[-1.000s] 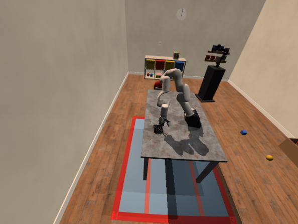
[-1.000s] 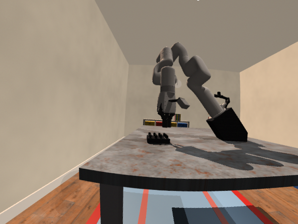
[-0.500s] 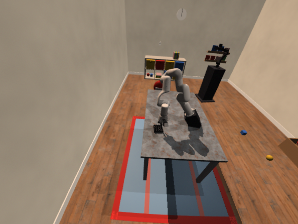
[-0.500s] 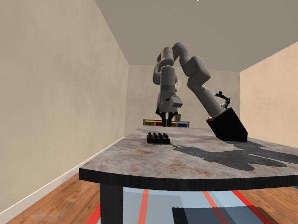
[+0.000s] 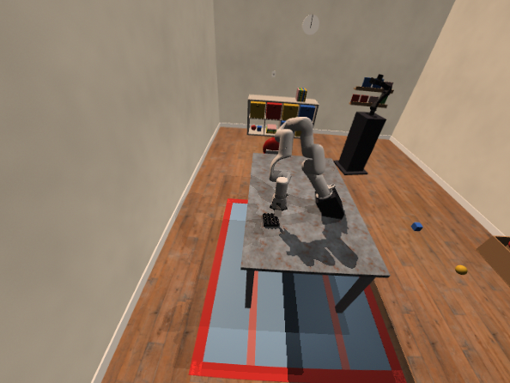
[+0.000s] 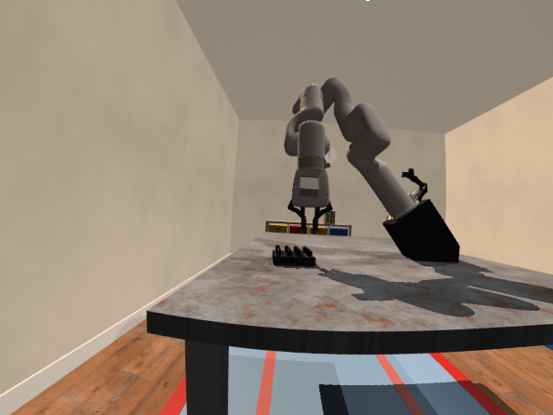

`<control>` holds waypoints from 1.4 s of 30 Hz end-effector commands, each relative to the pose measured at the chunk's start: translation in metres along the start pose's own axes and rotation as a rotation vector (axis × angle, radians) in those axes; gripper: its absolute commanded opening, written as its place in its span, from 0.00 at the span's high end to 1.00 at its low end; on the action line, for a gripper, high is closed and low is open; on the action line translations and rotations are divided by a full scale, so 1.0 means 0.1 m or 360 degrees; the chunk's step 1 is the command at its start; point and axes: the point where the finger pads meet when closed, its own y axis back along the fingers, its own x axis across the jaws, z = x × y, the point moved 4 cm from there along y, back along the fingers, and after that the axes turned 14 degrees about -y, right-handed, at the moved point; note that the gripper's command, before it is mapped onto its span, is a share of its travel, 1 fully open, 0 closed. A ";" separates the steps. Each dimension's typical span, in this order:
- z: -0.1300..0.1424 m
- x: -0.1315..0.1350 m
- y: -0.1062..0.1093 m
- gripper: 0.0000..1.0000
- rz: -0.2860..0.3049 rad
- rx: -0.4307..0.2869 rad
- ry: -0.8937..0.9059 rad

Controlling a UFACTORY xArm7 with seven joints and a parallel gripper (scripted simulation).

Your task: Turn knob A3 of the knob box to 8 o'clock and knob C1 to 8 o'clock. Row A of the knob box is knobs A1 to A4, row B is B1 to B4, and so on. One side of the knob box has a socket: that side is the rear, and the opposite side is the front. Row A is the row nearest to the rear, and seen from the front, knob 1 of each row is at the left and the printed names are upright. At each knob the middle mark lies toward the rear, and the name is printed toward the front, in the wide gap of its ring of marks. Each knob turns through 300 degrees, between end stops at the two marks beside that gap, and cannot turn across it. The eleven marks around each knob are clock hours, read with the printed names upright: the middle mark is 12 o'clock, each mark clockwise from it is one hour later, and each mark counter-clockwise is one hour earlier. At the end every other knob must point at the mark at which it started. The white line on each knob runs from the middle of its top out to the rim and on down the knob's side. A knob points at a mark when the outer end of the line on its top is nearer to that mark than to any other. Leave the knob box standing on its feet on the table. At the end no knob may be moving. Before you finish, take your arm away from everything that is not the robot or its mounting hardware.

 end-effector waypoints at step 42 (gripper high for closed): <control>0.00 0.00 0.07 0.81 0.0034 0.0017 -0.1767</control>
